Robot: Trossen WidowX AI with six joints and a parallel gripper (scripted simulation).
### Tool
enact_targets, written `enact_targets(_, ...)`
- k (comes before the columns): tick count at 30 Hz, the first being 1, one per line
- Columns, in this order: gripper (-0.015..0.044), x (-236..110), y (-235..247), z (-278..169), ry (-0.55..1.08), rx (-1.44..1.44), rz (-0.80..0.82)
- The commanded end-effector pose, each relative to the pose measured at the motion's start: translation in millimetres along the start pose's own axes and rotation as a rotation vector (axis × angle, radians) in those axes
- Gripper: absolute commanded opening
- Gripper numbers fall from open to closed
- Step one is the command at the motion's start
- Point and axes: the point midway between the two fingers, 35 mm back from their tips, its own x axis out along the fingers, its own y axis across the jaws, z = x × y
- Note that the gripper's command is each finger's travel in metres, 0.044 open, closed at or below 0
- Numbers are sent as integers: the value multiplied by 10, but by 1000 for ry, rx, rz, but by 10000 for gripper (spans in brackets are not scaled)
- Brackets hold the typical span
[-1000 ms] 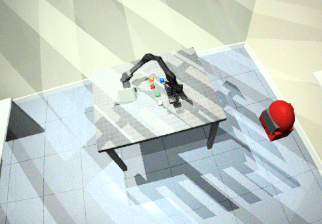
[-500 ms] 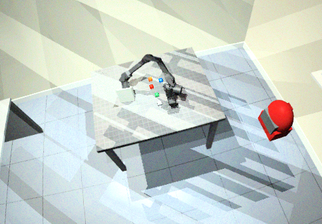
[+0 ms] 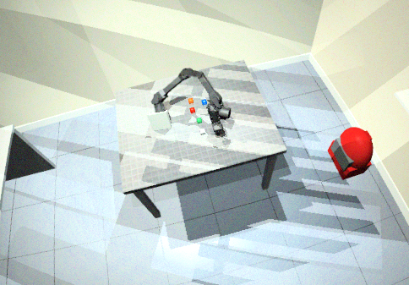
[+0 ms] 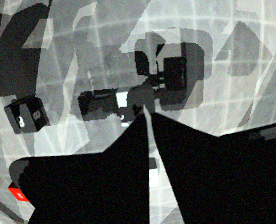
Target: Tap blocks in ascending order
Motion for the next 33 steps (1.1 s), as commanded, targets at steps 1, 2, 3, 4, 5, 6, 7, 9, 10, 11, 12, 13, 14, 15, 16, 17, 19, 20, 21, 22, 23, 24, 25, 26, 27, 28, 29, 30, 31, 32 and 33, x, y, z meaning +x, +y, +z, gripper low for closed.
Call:
enact_targets(1, 20, -296, -17, 28, 0, -6, -8)
enact_targets(2, 20, -510, -18, 28, 1, -6, -9)
enact_targets(3, 20, -679, -12, 19, 1, -6, -9)
enact_targets(4, 20, -781, -7, 11, 1, -6, -8)
enact_targets(5, 20, -815, -4, 8, 1, -6, -8)
enact_targets(6, 20, -815, -4, 8, 1, -6, -8)
enact_targets(7, 20, -815, -4, 8, 1, -6, -8)
enact_targets(9, 20, -816, -4, -7, 1, -6, -8)
enact_targets(10, 20, -820, -4, -51, 1, -6, -8)
enact_targets(11, 20, -826, -1, -125, 2, -5, -9)
enact_targets(12, 20, -831, 4, -220, 2, -5, -9)
enact_targets(13, 20, -834, 13, -316, 2, -5, -10)
enact_targets(14, 20, -834, 25, -413, 3, -4, -10)
enact_targets(15, 20, -833, 39, -511, 3, -4, -10)
enact_targets(16, 20, -829, 57, -610, 3, -4, -10)
enact_targets(17, 20, -824, 78, -709, 4, -3, -9)
enact_targets(19, 20, -813, 109, -836, 4, -3, -8)
enact_targets(20, 20, -811, 113, -852, 4, -3, -8)
enact_targets(21, 20, -811, 113, -852, 4, -3, -8)
enact_targets(22, 20, -777, 110, -848, 4, -3, -9)
enact_targets(23, 20, -673, 103, -839, 4, -3, -9)
enact_targets(24, 20, -503, 96, -831, 4, -3, -10)
enact_targets(25, 20, -289, 97, -831, 3, -3, -9)
enact_targets(26, 20, -125, 105, -841, 3, -3, -7)
enact_targets(27, 20, -29, 113, -851, 3, -3, -6)
enact_targets(28, 20, 3, 116, -854, 3, -4, -5)
enact_targets(29, 20, 3, 116, -854, 3, -4, -5)
enact_targets(30, 20, 3, 116, -854, 3, -4, -5)
enact_targets(31, 20, 3, 116, -854, 3, -4, -5)
enact_targets(32, 20, 3, 116, -854, 3, -4, -5)
enact_targets(33, 20, 3, 116, -854, 3, -4, -5)
